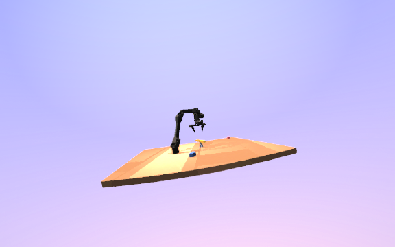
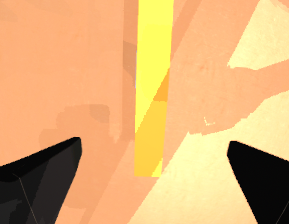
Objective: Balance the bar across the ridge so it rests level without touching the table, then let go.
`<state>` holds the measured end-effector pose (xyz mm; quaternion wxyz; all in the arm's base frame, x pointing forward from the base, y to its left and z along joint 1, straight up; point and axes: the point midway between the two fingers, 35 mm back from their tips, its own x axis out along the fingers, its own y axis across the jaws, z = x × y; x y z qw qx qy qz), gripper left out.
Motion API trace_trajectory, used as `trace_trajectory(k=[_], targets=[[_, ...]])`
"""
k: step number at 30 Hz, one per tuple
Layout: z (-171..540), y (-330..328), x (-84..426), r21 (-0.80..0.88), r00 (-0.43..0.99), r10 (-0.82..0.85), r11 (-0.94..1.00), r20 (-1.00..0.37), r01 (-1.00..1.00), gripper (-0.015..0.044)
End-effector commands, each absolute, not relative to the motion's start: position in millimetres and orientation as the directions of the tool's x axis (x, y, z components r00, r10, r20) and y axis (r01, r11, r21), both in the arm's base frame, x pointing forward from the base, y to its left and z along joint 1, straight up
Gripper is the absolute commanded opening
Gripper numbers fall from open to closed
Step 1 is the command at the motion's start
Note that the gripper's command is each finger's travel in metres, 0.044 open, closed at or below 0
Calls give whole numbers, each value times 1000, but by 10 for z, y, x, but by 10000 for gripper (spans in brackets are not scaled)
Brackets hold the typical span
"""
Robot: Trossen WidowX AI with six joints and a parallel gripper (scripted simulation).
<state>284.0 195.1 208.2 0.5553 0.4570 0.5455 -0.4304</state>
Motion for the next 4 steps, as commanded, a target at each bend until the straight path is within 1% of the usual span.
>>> trace_trajectory(k=[1,4], targets=[[2081,1950,2839,36,32,19,212,-999,977,440],[2081,1950,2839,36,32,19,212,-999,977,440]])
